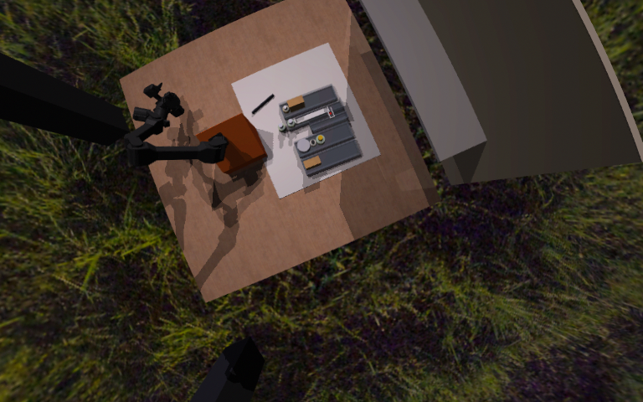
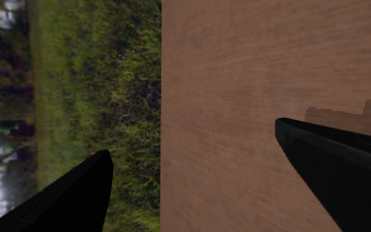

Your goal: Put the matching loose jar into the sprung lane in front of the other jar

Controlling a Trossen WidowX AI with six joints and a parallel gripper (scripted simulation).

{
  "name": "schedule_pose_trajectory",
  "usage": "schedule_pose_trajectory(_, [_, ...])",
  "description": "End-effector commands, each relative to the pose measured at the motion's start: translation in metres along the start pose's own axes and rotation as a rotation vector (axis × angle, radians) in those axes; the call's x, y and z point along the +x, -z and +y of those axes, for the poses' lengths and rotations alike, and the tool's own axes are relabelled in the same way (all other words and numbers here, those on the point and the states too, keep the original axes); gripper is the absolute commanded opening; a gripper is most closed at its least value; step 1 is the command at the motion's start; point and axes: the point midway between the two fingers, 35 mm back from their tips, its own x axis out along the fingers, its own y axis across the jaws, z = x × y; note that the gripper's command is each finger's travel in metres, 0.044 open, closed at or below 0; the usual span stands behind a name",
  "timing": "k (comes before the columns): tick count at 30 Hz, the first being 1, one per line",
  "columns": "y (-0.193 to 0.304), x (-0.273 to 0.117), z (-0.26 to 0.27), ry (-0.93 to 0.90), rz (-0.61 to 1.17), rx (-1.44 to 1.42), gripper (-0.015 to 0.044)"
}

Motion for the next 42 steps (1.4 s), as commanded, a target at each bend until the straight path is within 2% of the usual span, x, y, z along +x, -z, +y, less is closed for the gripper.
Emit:
schedule_pose_trajectory(1, [-0.002, 0.0, 0.001, 0.003, -0.004, -0.002, 0.0426])
schedule_pose_trajectory(2, [-0.008, 0.001, 0.005, 0.011, -0.015, -0.006, 0.044])
schedule_pose_trajectory(12, [-0.145, 0.009, 0.049, 0.236, -0.177, -0.07, 0.044])
schedule_pose_trajectory(20, [-0.265, 0.002, 0.041, 0.453, -0.225, -0.075, 0.044])
schedule_pose_trajectory(32, [-0.41, -0.045, -0.048, 0.789, -0.132, -0.041, 0.044])
schedule_pose_trajectory(42, [-0.476, -0.122, -0.157, 1.01, 0.094, -0.024, 0.044])
